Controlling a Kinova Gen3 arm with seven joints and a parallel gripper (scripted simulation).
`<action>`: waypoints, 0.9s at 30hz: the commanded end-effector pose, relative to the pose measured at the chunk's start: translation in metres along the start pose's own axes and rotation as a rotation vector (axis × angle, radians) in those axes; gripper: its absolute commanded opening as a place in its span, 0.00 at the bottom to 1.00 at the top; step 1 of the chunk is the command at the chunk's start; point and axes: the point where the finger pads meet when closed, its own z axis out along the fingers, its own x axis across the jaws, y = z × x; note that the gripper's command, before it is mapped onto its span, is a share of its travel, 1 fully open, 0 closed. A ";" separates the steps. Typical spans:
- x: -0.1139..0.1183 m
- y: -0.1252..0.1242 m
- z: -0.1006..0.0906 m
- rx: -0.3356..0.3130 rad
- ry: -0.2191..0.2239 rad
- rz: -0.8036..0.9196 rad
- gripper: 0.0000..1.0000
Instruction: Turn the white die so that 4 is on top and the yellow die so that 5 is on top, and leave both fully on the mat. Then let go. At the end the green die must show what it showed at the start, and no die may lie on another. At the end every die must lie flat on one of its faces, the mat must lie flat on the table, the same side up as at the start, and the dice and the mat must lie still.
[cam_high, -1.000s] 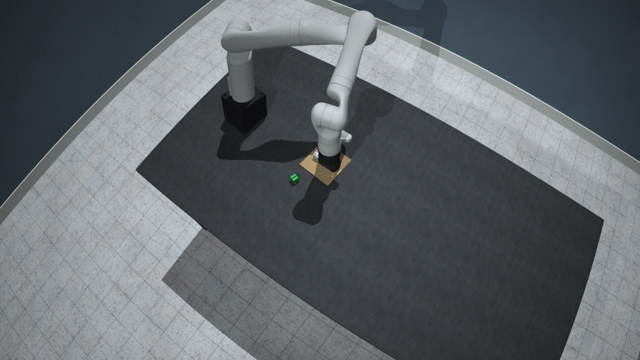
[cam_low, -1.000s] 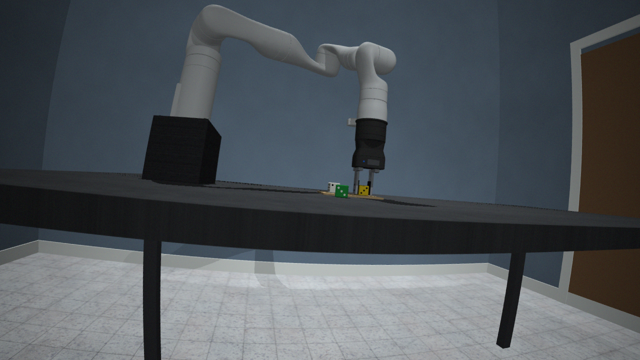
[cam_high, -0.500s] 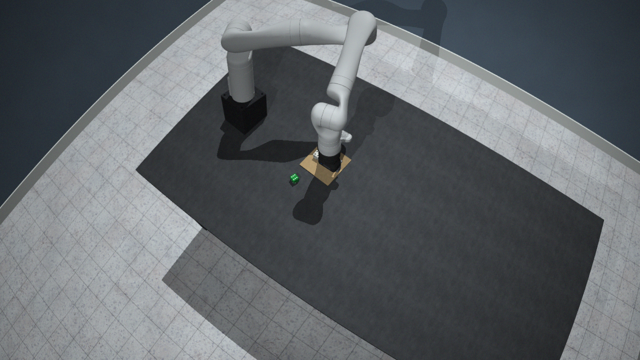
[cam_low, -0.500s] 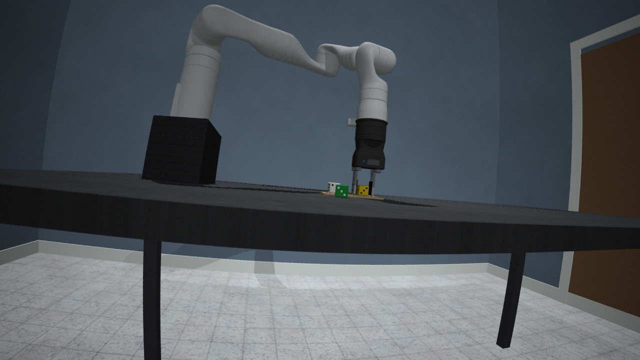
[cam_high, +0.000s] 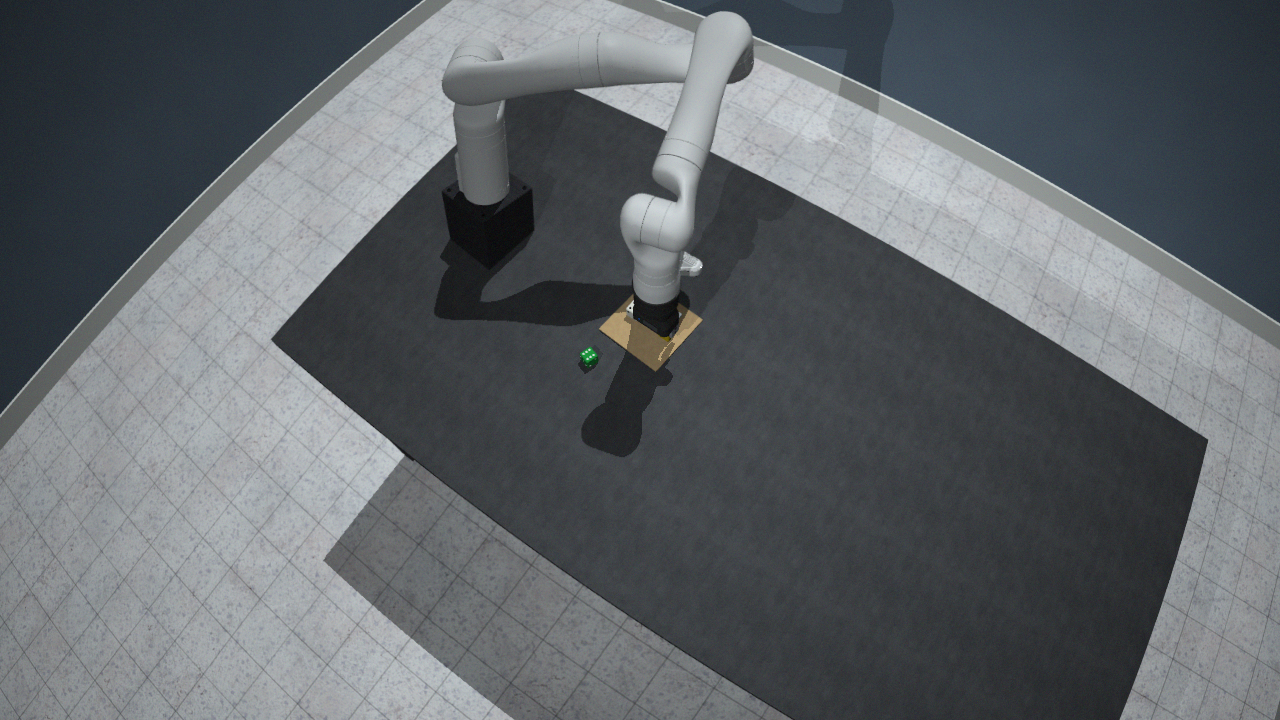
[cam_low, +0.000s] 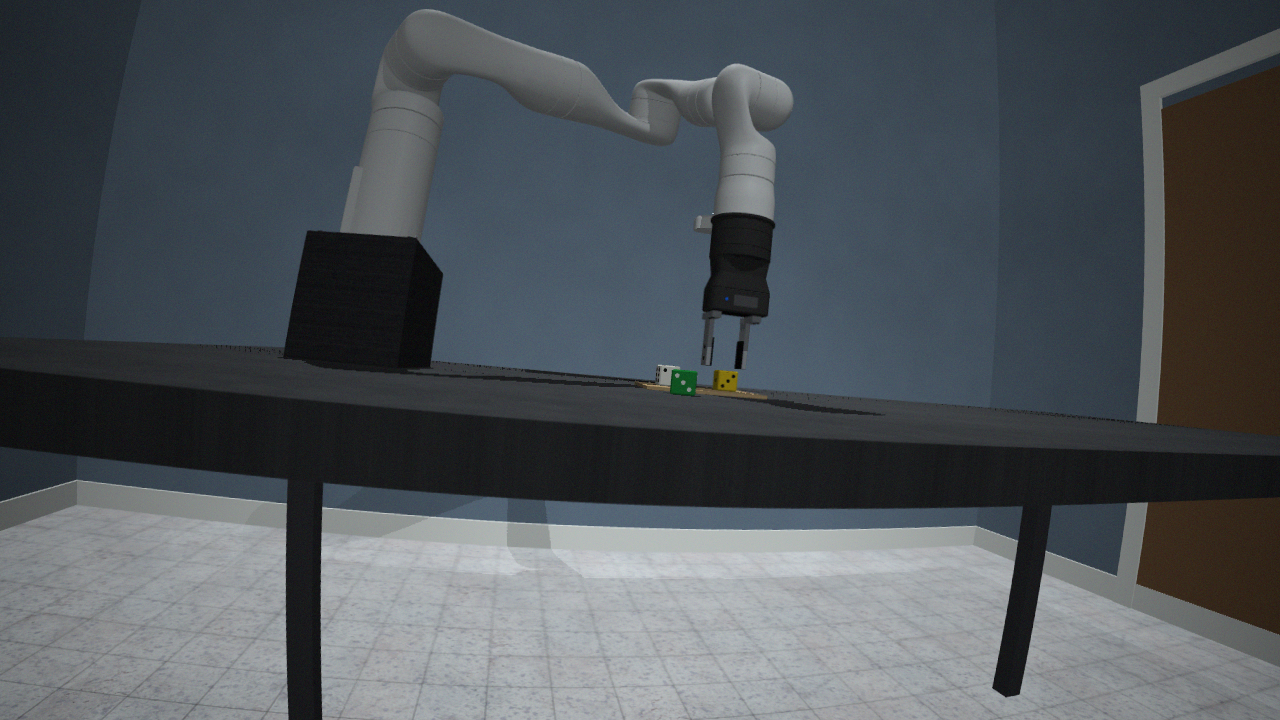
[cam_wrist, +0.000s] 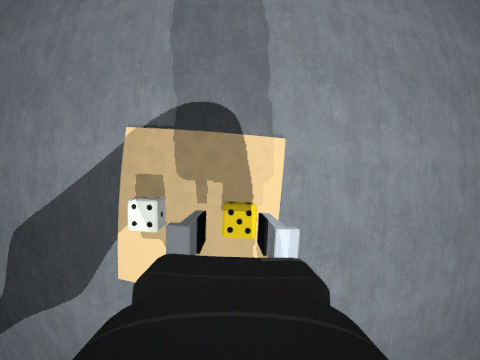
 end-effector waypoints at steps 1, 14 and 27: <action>0.006 -0.003 -0.014 0.006 0.017 -0.001 0.79; 0.005 -0.003 -0.062 0.006 0.017 -0.001 0.79; 0.005 -0.003 -0.064 0.006 0.017 -0.001 1.00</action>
